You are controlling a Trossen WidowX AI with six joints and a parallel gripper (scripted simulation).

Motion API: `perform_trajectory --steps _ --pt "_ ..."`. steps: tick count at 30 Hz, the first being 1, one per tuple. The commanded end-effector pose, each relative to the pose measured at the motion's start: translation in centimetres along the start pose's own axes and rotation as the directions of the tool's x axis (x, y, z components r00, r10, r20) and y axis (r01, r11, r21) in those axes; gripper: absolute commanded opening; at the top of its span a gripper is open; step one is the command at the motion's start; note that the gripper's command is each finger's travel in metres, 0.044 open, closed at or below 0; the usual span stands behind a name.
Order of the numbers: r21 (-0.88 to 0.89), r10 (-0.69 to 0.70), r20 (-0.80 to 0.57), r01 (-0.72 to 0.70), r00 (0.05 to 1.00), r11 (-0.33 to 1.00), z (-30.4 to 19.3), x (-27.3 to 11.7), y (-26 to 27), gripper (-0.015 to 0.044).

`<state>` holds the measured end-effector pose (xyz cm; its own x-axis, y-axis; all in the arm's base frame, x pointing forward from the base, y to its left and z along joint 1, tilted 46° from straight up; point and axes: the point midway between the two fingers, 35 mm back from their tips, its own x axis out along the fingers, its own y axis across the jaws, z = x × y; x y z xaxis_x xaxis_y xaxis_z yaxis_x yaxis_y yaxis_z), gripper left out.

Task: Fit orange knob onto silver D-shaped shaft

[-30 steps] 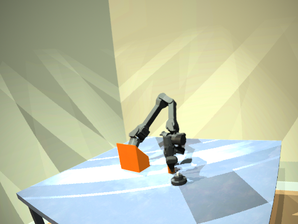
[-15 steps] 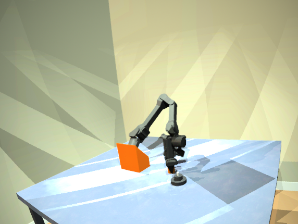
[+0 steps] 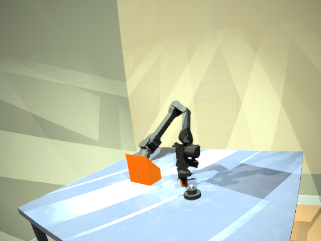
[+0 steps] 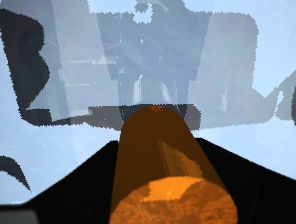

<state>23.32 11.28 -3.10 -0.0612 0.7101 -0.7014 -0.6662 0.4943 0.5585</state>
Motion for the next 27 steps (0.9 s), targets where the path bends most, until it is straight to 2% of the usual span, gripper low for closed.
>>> perform_trajectory --steps 1,20,27 --pt "-0.010 -0.020 0.008 0.020 1.000 1.000 0.7 -2.0 -0.6 0.0000" --pt "-0.010 -0.015 0.009 0.015 1.000 1.000 1.2 -12.9 1.0 0.0000" --pt "-0.008 -0.028 0.010 0.028 1.000 1.000 1.3 -13.2 1.2 0.0000"
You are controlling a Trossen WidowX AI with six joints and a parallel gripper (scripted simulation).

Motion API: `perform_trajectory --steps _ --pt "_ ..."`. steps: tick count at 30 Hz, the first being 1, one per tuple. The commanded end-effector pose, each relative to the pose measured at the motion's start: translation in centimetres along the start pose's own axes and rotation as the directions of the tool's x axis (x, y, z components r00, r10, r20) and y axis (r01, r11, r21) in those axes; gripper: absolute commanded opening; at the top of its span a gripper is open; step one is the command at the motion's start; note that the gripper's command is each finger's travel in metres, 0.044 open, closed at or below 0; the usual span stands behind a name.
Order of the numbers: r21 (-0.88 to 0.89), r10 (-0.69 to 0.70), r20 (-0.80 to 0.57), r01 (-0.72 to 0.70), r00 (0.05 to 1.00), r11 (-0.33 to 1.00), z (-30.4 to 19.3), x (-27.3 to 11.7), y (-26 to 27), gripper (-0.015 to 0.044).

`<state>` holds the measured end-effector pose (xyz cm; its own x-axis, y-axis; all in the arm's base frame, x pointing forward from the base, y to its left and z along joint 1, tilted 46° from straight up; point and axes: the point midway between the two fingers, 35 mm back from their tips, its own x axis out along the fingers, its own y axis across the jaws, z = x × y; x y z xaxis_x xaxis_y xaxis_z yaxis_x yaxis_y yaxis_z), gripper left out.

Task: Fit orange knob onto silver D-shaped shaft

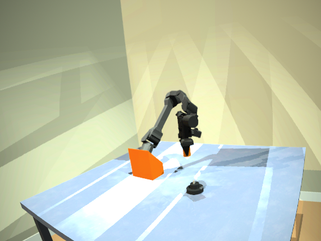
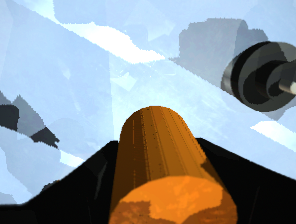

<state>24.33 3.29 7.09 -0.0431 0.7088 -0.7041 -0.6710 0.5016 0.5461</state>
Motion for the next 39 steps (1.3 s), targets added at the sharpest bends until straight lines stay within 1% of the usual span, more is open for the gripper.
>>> perform_trajectory --steps 1,14,24,32,39 --pt "-0.002 -0.023 -0.002 0.023 1.000 1.000 0.1 -0.4 0.2 0.0000" --pt "-0.001 -0.220 -0.010 0.220 0.975 0.976 1.2 -2.0 1.3 0.0000" --pt "-0.004 -0.399 -0.019 0.399 0.917 0.917 2.2 -3.8 2.3 0.0000" --pt "-0.007 -0.561 -0.022 0.561 0.827 0.827 3.2 -5.5 3.4 0.0000" --pt "-0.005 -0.712 -0.016 0.712 0.702 0.702 4.3 -7.5 4.6 0.0000"
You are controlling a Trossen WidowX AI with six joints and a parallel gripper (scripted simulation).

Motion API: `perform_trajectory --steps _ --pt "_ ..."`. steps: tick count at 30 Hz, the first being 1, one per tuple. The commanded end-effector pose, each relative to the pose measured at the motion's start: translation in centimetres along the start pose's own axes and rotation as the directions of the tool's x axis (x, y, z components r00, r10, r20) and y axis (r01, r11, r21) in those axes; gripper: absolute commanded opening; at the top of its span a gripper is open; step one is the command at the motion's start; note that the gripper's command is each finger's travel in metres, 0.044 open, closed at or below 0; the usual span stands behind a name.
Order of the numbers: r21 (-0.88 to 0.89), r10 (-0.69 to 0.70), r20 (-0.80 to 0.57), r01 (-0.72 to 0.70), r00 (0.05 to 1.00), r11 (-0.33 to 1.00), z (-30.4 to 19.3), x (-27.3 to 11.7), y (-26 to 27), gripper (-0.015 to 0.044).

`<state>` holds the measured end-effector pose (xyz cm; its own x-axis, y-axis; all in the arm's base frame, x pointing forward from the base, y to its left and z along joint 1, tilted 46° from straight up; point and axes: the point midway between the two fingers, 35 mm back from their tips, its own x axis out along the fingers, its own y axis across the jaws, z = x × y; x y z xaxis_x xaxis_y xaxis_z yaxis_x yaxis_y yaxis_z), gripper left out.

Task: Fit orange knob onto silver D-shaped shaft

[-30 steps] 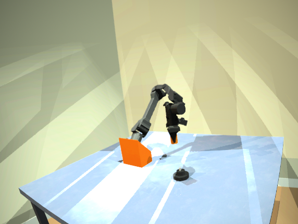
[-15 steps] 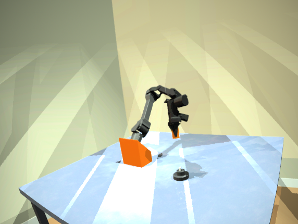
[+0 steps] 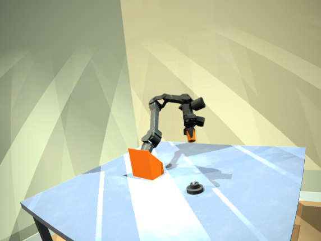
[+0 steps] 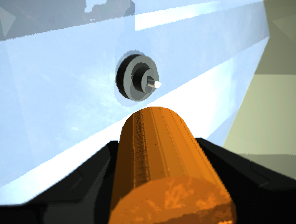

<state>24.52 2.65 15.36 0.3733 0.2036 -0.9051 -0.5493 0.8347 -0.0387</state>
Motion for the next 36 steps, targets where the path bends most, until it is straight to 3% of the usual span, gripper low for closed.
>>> perform_trajectory --steps 1,7,26,36 --pt "0.009 -0.120 0.017 0.120 0.993 0.993 0.8 -1.6 -0.4 0.0000" --pt "0.022 -0.248 0.030 0.247 0.968 0.969 1.4 -3.2 -0.6 0.0000" --pt "0.028 -0.364 0.029 0.363 0.931 0.931 1.5 -3.2 -0.2 0.0000" --pt "0.018 -0.330 0.023 0.330 0.944 0.944 1.5 -3.0 -0.1 0.0000"
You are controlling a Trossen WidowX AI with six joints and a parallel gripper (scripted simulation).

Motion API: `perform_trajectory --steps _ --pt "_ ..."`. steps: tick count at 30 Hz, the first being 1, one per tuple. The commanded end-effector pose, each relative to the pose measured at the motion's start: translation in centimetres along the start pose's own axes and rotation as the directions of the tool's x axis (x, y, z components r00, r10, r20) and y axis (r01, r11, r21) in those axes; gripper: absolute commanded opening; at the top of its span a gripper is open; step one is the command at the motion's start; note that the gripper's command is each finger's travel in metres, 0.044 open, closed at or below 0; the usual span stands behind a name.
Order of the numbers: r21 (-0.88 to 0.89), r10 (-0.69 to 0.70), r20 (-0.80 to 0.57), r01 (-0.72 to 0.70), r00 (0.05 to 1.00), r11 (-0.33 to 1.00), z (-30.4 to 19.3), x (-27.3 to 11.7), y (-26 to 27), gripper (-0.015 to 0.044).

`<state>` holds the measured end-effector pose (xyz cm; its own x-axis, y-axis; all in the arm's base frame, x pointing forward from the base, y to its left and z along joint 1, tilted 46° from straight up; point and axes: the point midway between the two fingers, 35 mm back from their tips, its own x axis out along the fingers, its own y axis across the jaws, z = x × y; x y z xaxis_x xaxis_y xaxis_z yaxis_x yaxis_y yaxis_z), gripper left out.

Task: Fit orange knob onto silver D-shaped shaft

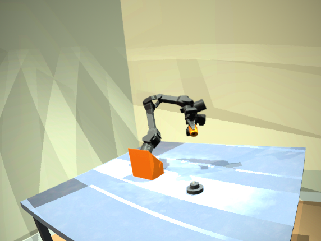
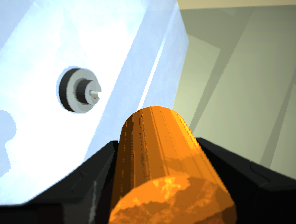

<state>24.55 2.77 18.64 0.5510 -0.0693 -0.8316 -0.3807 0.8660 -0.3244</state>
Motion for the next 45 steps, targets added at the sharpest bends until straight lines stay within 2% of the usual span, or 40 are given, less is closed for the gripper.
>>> perform_trajectory --steps 1,26,35,45 --pt "-0.003 -0.002 -0.001 0.002 1.000 1.000 0.0 0.0 -0.1 0.0000" --pt "0.002 0.004 0.003 -0.004 1.000 1.000 0.0 0.3 0.3 0.0000" --pt "0.001 0.176 0.001 -0.176 0.984 0.984 0.0 1.5 1.3 0.0000" --pt "-0.001 0.420 -0.001 -0.420 0.907 0.907 0.0 3.1 2.7 0.0000"
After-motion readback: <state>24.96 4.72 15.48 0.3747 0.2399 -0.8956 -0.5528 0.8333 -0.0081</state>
